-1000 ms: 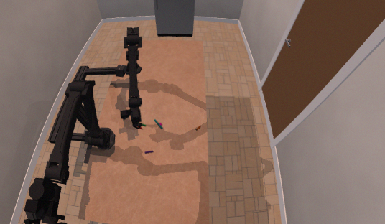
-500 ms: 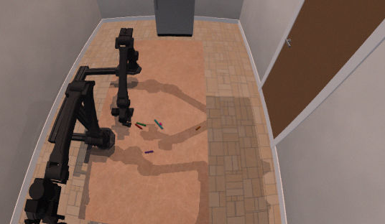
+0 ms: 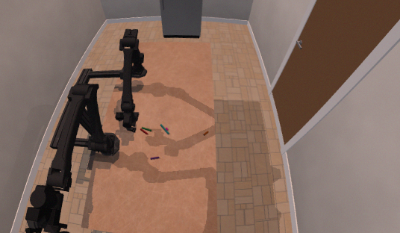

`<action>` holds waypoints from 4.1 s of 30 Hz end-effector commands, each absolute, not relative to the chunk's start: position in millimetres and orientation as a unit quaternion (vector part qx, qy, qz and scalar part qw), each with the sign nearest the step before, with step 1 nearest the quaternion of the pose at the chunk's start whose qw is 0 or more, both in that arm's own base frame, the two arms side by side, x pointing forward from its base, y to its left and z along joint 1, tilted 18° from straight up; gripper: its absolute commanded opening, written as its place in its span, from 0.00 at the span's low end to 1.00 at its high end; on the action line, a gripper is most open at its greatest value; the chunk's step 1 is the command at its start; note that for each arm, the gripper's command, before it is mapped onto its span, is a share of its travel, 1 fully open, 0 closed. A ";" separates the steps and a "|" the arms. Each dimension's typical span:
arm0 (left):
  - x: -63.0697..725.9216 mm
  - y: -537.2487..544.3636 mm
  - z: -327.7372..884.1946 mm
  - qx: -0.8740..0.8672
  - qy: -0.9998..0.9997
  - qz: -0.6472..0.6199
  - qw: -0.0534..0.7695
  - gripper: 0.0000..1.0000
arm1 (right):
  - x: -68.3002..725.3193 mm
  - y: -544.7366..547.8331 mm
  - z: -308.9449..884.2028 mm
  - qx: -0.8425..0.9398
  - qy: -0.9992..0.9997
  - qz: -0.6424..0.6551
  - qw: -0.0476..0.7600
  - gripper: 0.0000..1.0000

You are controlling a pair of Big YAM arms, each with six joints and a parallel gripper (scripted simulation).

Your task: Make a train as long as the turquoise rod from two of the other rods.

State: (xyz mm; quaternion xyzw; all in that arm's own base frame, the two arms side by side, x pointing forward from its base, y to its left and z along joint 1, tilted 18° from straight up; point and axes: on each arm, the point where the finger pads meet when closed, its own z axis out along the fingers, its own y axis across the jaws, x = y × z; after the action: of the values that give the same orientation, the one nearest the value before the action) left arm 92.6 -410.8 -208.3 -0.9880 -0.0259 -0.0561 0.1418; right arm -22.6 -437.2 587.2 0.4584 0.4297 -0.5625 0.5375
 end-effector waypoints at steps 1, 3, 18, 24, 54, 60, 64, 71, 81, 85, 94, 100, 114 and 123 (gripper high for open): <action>92.9 -414.3 -205.5 -0.988 -0.019 -0.056 0.142 1.00 | -28.1 -418.4 633.0 0.437 0.409 -0.584 0.547 1.00; 92.9 -414.3 -205.5 -0.988 -0.019 -0.056 0.142 1.00 | -28.1 -418.4 633.0 0.437 0.409 -0.584 0.547 1.00; 92.9 -414.3 -205.5 -0.988 -0.019 -0.056 0.142 1.00 | -28.1 -418.4 633.0 0.437 0.409 -0.584 0.547 1.00; 92.9 -414.3 -205.5 -0.988 -0.019 -0.056 0.142 1.00 | -28.1 -418.4 633.0 0.437 0.409 -0.584 0.547 1.00; 92.9 -414.3 -205.5 -0.988 -0.019 -0.056 0.142 1.00 | -28.1 -418.4 633.0 0.437 0.409 -0.584 0.547 1.00; 92.9 -414.3 -205.5 -0.988 -0.019 -0.056 0.142 1.00 | -28.1 -418.4 633.0 0.437 0.409 -0.584 0.547 1.00; 92.9 -414.3 -205.5 -0.988 -0.019 -0.056 0.142 1.00 | -28.1 -418.4 633.0 0.437 0.409 -0.584 0.547 1.00; 93.4 -414.4 -205.4 -0.988 -0.024 -0.057 0.141 1.00 | -28.1 -418.4 633.0 0.437 0.409 -0.584 0.547 1.00; 116.4 -435.5 -194.1 -0.973 -0.184 -0.079 0.110 1.00 | -28.1 -418.4 633.0 0.437 0.409 -0.584 0.547 1.00; 122.0 -436.7 -191.5 -0.963 -0.234 -0.085 0.103 1.00 | -28.1 -418.4 633.0 0.437 0.409 -0.584 0.547 1.00; 137.0 -435.4 -189.6 -0.930 -0.341 -0.096 0.093 1.00 | -28.1 -418.4 633.0 0.437 0.409 -0.584 0.547 1.00; 144.1 -433.7 -190.1 -0.904 -0.405 -0.103 0.088 1.00 | -28.1 -418.4 633.0 0.437 0.409 -0.584 0.547 1.00; 136.8 -433.2 -190.4 -0.904 -0.406 -0.105 0.088 1.00 | -28.1 -418.4 633.0 0.437 0.409 -0.584 0.547 1.00; 136.8 -433.2 -190.4 -0.904 -0.405 -0.105 0.088 1.00 | -28.1 -418.4 633.0 0.437 0.409 -0.584 0.547 1.00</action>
State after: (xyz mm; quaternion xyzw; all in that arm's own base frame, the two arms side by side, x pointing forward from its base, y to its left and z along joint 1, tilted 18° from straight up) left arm 132.5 -406.9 -205.0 -0.9035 -0.3997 -0.1057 0.1125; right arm -22.6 -437.2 587.2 0.4584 0.4297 -0.5625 0.5375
